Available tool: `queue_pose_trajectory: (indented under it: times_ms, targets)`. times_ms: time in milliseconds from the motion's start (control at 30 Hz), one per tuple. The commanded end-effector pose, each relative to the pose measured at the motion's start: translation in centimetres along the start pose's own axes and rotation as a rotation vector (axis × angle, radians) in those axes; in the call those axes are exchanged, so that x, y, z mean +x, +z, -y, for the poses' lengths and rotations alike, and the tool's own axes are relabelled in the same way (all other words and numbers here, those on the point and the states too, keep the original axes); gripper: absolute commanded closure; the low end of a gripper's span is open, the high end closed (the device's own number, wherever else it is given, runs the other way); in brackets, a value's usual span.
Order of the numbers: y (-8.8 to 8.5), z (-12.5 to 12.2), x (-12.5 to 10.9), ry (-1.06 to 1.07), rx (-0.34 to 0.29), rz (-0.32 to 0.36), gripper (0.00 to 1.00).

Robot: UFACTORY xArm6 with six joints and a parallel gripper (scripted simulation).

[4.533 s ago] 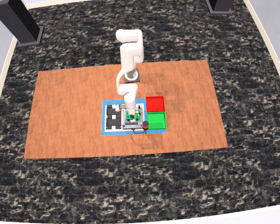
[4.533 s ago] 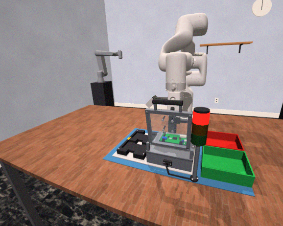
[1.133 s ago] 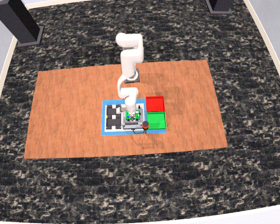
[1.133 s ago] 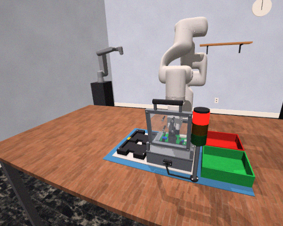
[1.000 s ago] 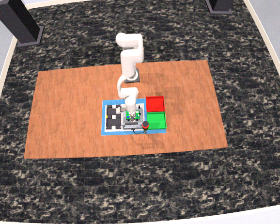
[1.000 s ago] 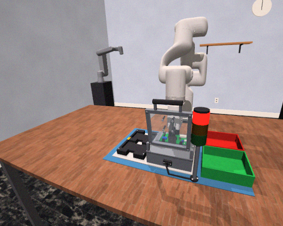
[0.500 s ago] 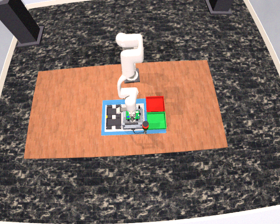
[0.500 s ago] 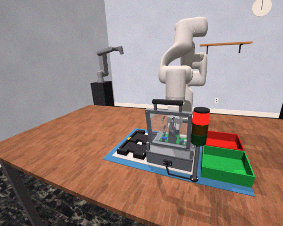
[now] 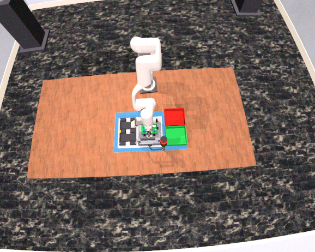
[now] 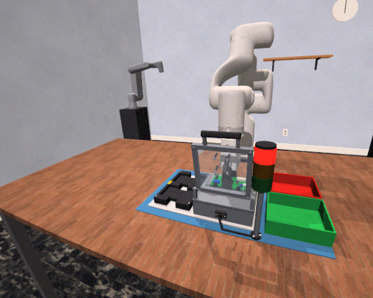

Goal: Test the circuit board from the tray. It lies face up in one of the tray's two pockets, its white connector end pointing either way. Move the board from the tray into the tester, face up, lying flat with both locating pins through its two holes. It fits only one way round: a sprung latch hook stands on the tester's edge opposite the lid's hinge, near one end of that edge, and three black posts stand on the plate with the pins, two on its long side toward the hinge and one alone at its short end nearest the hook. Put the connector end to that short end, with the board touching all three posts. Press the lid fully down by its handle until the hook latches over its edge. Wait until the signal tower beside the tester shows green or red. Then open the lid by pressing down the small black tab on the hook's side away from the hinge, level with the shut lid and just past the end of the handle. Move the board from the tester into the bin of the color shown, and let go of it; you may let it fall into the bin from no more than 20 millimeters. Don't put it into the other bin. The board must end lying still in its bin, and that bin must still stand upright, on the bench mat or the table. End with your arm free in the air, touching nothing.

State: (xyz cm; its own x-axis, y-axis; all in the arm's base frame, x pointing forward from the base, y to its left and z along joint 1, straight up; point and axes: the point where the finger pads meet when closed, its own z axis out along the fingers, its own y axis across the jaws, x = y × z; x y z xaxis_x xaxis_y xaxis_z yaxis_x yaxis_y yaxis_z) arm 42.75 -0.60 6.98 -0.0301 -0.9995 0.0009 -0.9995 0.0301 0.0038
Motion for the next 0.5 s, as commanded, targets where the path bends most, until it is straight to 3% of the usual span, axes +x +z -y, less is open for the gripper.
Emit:
queue_pose_trajectory:
  times_ms: [0,467]
  targets:
    - [-0.27,0.13,0.0,0.0,0.004,0.0,0.21]
    - [-0.53,0.13,0.0,0.0,0.004,0.0,0.21]
